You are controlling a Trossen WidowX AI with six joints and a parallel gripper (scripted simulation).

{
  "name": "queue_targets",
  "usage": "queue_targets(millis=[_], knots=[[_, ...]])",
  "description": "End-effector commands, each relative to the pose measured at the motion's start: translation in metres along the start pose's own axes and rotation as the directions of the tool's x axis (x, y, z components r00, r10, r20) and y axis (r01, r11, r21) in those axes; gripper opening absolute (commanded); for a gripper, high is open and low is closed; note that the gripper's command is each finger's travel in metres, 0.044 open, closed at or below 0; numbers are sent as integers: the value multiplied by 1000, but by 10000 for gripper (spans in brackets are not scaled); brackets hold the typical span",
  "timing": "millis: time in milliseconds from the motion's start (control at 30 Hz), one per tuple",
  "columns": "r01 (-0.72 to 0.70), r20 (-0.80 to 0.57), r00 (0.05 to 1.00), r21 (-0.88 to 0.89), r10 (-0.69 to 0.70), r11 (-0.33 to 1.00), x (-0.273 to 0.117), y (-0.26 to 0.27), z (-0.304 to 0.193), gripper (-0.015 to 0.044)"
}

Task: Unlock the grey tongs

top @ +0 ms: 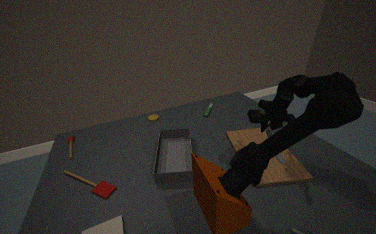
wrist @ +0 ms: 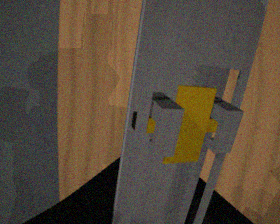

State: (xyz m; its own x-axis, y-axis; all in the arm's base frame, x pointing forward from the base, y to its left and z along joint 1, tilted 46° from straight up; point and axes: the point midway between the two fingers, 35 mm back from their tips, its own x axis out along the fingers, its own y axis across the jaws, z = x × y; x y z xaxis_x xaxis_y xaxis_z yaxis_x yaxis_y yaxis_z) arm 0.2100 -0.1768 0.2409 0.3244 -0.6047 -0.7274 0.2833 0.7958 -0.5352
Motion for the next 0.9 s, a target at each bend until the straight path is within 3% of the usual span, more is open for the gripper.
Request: queue_targets(millis=[0,400,867], knots=[[-44,121,992,24,40,999,-8,0,1,-150],[-89,421,904,18,73,996,-30,-2,4,-150],[14,718,694,-82,50,996,-71,2,4,-150]])
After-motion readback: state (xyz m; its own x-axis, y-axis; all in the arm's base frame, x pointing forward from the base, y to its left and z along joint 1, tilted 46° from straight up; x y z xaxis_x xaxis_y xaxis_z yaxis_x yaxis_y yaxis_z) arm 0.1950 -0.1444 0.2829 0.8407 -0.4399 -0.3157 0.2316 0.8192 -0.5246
